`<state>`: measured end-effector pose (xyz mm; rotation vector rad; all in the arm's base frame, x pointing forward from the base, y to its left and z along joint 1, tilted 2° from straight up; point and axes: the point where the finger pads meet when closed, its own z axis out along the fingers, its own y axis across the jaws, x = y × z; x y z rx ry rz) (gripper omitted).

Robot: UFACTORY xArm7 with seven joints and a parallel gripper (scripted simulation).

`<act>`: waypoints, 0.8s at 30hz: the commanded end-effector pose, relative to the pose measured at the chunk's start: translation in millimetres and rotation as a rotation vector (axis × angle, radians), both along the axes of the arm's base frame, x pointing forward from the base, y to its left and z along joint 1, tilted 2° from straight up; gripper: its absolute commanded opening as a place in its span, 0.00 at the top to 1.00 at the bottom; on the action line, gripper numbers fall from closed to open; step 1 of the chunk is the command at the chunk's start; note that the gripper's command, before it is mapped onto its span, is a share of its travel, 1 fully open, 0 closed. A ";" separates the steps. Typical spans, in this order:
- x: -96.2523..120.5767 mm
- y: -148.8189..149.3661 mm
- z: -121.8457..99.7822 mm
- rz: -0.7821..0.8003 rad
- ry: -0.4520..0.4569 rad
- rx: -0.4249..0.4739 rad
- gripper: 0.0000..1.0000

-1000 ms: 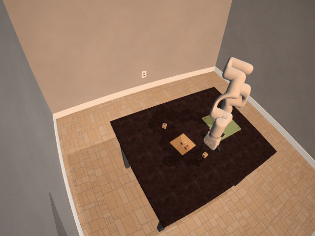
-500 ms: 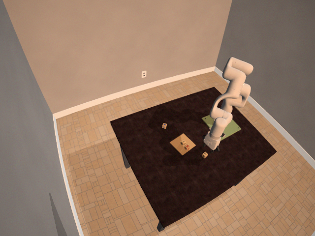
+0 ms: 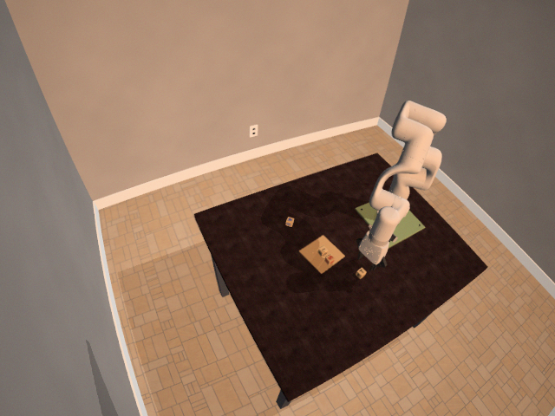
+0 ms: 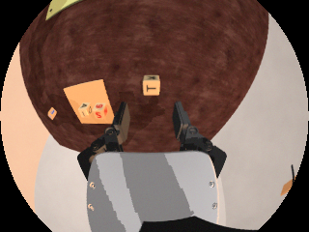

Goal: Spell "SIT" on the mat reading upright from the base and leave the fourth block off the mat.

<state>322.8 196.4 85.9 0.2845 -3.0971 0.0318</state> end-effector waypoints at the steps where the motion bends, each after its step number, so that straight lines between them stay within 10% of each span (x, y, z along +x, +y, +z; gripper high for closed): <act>1: 1.2 0.8 1.3 0.000 -0.003 0.002 0.31; 24: 1.0 0.6 -9.6 0.000 -0.003 0.002 0.31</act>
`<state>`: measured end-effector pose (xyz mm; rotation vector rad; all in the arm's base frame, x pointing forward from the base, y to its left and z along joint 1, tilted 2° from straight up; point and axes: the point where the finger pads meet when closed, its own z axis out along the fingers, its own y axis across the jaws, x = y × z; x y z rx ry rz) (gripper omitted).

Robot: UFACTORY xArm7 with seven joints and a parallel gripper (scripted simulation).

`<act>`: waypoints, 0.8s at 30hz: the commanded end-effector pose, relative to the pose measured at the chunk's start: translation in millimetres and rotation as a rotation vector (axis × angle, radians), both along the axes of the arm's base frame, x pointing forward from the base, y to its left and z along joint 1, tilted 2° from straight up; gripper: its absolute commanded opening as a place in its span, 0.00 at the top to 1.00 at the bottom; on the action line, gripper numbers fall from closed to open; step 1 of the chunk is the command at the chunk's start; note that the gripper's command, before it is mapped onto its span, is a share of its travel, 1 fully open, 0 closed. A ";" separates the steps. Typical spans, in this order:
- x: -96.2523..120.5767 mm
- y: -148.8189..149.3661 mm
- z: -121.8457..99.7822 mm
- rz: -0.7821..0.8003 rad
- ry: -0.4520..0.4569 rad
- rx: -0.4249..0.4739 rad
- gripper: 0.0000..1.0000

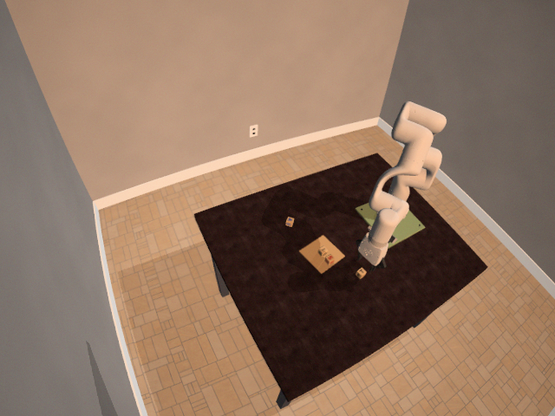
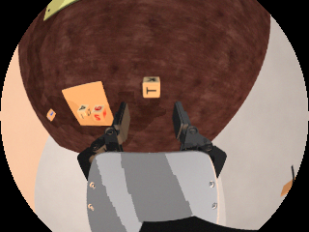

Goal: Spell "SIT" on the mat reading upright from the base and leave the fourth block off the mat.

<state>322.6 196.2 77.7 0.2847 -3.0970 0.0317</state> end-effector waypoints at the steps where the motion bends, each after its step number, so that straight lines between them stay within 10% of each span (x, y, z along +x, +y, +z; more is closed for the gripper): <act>1: 1.1 0.7 -2.7 0.000 -0.003 0.002 0.31; 24: 0.5 0.0 -31.5 0.000 -0.003 0.002 0.31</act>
